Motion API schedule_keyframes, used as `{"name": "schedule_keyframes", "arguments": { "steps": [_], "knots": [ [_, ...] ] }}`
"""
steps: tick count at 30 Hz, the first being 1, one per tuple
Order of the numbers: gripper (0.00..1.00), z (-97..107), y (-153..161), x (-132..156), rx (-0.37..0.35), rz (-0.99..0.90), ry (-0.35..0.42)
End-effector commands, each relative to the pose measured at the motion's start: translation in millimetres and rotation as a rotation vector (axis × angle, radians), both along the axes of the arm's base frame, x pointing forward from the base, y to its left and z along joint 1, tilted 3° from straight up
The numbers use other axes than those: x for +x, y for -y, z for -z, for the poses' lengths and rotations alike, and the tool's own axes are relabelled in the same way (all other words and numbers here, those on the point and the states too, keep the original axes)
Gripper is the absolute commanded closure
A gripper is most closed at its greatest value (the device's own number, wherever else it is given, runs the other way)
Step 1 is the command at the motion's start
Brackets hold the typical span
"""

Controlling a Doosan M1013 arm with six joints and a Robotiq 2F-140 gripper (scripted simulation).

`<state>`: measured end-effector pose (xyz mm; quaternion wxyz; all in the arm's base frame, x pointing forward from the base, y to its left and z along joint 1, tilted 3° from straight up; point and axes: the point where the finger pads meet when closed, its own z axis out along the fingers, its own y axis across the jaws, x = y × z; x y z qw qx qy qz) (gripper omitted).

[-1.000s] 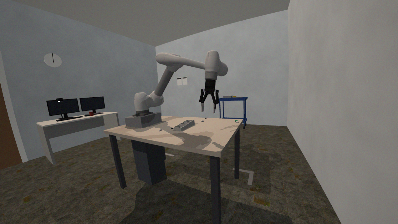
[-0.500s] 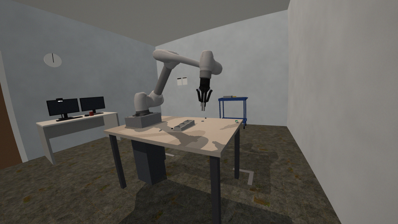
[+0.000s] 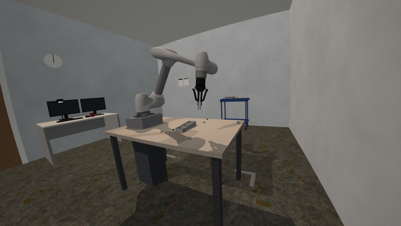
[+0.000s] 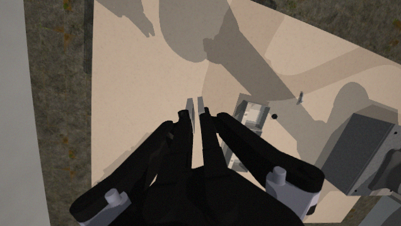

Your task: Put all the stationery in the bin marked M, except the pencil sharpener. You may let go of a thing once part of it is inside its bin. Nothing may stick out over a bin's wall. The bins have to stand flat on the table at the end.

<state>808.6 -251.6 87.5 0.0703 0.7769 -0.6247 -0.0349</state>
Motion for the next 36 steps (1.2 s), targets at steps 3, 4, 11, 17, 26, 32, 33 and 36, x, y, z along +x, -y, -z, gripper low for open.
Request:
{"name": "schedule_keyframes", "arguments": {
  "steps": [3,4,11,17,26,32,33,36],
  "knots": [
    [0.85,-9,-18,-23,0.028,-0.113,0.011],
    [0.85,-10,-22,-31,0.034,-0.15,0.012],
    [0.85,-15,-39,-60,0.05,-0.236,0.014],
    [0.85,-18,-51,-82,0.065,-0.322,0.016],
    [0.85,-20,-64,-108,0.079,-0.408,0.018],
    [0.85,-21,-77,-133,0.093,-0.494,0.021],
    [0.85,-21,-80,-140,0.1,-0.543,0.023],
    [0.85,-21,-89,-158,0.106,-0.579,0.024]
  ]
}}
